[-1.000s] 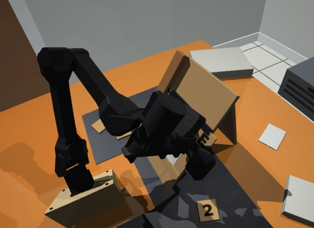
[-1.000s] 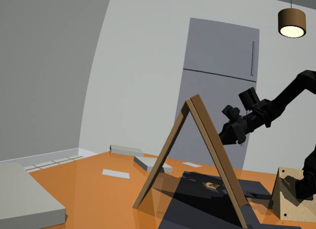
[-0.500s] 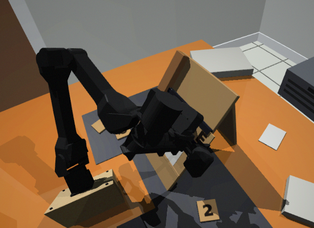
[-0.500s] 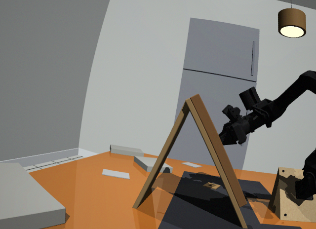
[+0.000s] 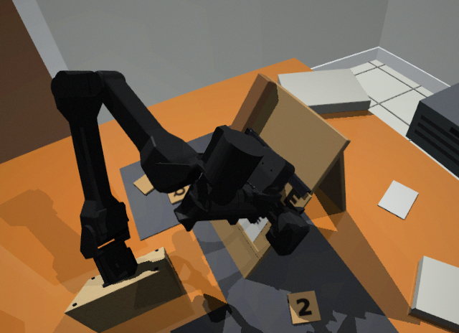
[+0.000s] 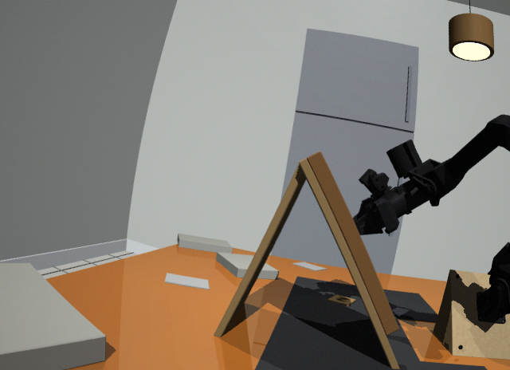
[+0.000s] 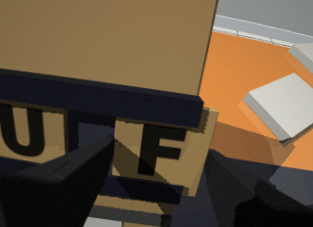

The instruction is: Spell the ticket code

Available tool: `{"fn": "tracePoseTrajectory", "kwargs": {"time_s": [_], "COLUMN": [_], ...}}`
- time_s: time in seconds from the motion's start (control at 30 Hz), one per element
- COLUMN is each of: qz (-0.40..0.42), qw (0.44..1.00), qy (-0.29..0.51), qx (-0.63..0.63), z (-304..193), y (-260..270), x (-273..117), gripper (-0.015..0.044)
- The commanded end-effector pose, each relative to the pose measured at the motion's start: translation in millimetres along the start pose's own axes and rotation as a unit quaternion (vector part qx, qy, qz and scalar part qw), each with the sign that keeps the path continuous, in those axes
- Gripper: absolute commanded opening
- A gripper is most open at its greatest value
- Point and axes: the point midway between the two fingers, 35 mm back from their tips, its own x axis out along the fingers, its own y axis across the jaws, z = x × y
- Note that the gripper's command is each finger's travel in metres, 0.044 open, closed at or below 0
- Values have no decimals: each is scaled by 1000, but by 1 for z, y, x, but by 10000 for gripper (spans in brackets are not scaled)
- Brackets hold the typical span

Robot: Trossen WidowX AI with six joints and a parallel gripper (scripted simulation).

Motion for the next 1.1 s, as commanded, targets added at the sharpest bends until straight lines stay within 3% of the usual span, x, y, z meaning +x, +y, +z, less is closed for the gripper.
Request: {"fn": "tracePoseTrajectory", "kwargs": {"time_s": [0.0, 1.07], "qz": [-2, -1], "qw": [1000, 1000], "qy": [-1, -1], "qx": [1, 2], "z": [0, 1], "y": [1, 18], "x": [0, 0], "gripper": [0, 0]}}
